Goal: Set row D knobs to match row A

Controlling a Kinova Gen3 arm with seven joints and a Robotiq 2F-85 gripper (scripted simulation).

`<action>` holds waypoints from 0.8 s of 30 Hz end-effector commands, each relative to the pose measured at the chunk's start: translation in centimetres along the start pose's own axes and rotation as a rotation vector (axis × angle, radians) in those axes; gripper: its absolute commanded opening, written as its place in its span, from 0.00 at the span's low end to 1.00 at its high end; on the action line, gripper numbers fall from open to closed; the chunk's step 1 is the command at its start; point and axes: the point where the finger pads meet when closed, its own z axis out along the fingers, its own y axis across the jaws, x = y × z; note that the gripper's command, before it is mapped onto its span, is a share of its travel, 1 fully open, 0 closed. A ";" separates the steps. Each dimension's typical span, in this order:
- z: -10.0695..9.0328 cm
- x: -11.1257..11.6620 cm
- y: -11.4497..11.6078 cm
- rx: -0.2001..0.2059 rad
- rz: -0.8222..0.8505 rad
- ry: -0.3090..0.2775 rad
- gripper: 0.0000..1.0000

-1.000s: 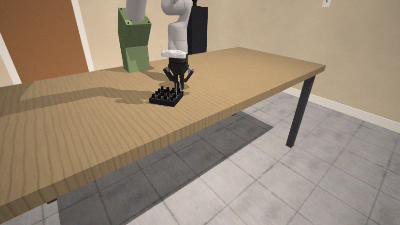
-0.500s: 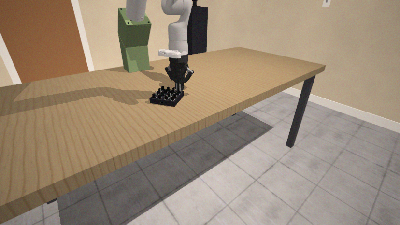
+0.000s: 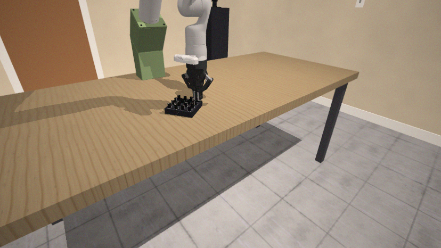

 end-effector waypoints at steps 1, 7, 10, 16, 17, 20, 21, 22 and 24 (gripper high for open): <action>0.0 0.2 0.0 0.000 0.002 0.003 0.08; 0.0 0.2 0.0 0.000 0.002 0.003 0.19; 0.0 0.2 0.0 0.000 0.002 0.003 0.19; 0.0 0.2 0.0 0.000 0.002 0.003 0.19; 0.0 0.2 0.0 0.000 0.002 0.003 0.19; 0.0 0.2 0.0 0.000 0.002 0.003 0.19; 0.0 0.2 0.0 0.000 0.002 0.003 0.19; 0.0 0.2 0.0 0.000 0.002 0.003 0.19; -0.1 0.2 0.0 0.000 0.002 0.003 0.19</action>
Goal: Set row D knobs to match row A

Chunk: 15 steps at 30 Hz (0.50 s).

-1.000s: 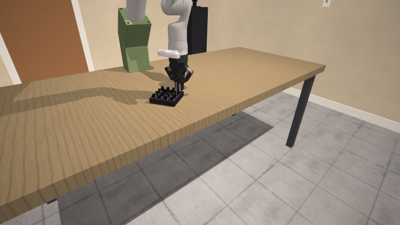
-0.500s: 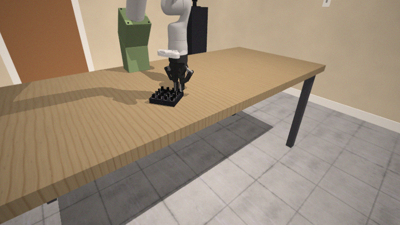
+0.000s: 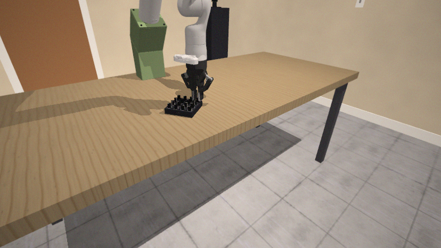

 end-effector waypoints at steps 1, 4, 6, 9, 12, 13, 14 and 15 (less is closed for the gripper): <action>-0.2 0.1 0.0 -0.001 0.001 0.001 0.19; -0.3 0.1 0.0 -0.001 0.001 0.001 0.19; -0.6 0.0 0.0 -0.001 0.001 0.001 0.19; -1.4 0.0 0.0 -0.001 0.001 0.001 0.19; -2.3 0.0 0.0 -0.001 0.001 0.001 0.19; -2.5 0.0 0.0 -0.001 0.001 0.001 0.19; -2.8 0.0 0.0 -0.001 0.001 0.001 0.19; -3.0 0.0 0.0 -0.001 0.001 0.001 0.19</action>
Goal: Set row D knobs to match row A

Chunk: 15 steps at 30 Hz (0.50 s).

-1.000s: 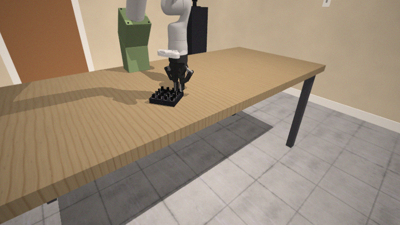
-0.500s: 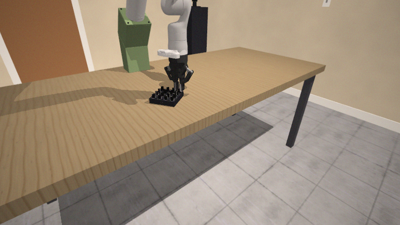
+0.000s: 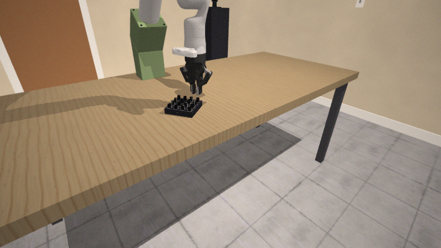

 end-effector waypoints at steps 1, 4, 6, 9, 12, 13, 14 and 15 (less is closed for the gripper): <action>-1.0 0.2 -0.6 0.013 -0.002 0.005 0.19; -1.5 0.2 -0.6 0.013 -0.002 0.005 0.19; -1.5 0.2 -0.6 0.013 -0.002 0.005 0.19; -1.6 0.2 -0.6 0.013 -0.002 0.005 0.19; -1.6 0.2 -0.6 0.013 -0.002 0.005 0.19; -1.6 0.2 -0.6 0.013 -0.002 0.005 0.19; -1.6 0.2 -0.6 0.013 -0.002 0.005 0.19; -1.6 0.2 -0.6 0.013 -0.002 0.005 0.19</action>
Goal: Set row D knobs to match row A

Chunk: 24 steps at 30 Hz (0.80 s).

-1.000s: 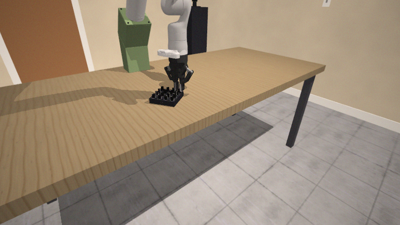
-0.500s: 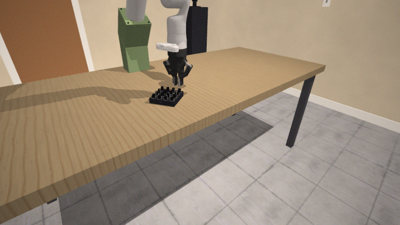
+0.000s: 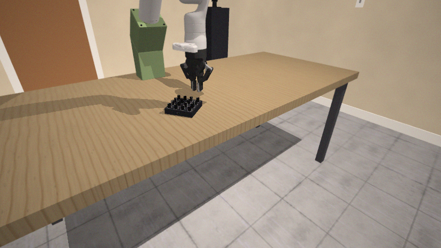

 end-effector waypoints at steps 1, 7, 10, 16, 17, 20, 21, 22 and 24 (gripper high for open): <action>-0.1 0.0 -0.1 0.002 0.000 0.001 0.19; -0.1 0.0 0.0 0.002 -0.006 0.001 0.19; -0.2 0.1 0.1 0.002 -0.038 0.002 0.19; -1.2 0.4 1.4 0.001 -0.300 0.003 0.19; -1.4 0.4 1.7 0.001 -0.348 0.002 0.19; -1.9 0.4 2.2 0.001 -0.456 0.000 0.19; -2.0 0.4 2.3 0.001 -0.476 -0.001 0.19; -2.1 0.4 2.4 0.001 -0.487 -0.001 0.19; -2.1 0.4 2.4 0.001 -0.492 -0.001 0.19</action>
